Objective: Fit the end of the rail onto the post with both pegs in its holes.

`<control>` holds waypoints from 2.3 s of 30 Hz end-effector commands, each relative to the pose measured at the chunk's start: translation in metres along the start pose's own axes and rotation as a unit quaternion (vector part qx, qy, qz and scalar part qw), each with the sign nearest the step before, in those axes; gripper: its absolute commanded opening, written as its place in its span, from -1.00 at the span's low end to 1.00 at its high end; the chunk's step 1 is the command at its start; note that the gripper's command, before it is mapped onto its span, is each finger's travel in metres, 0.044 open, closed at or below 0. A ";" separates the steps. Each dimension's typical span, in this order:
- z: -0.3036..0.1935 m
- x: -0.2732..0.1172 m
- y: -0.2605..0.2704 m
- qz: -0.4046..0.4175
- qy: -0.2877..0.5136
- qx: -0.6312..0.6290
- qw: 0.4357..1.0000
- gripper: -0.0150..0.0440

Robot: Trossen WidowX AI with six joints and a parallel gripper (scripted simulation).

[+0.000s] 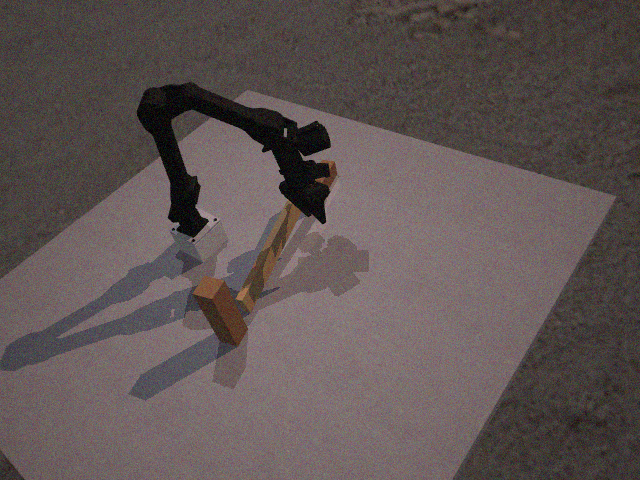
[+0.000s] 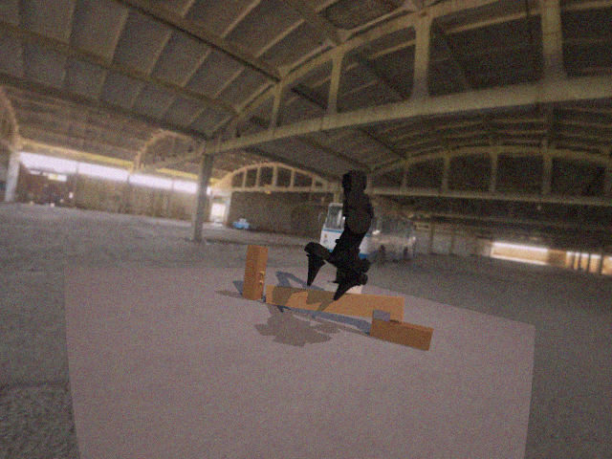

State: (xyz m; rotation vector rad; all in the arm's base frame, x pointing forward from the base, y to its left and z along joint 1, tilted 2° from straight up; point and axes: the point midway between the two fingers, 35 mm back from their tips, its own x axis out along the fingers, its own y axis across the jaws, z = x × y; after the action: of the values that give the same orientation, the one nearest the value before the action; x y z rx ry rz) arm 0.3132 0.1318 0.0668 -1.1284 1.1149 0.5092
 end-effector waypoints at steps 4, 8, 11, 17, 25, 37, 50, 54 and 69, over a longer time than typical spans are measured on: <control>-0.097 0.020 -0.026 0.107 0.028 -0.146 0.983 1.00; -0.135 0.023 -0.029 0.150 0.013 -0.203 0.967 1.00; -0.163 0.023 -0.028 0.177 -0.008 -0.243 0.954 1.00; -0.198 0.019 -0.024 0.205 -0.049 -0.293 0.933 1.00; -0.198 0.019 -0.024 0.205 -0.049 -0.293 0.933 1.00; -0.198 0.034 -0.019 0.205 -0.049 -0.293 0.933 1.00; -0.199 0.054 -0.011 0.205 -0.049 -0.293 0.933 1.00; -0.199 0.060 -0.008 0.205 -0.049 -0.293 0.933 1.00; -0.200 0.080 0.004 0.205 -0.049 -0.293 0.933 1.00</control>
State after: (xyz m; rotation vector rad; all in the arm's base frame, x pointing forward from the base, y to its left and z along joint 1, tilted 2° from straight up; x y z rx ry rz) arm 0.2585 -0.0635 -0.0005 -1.3693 1.1481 1.2617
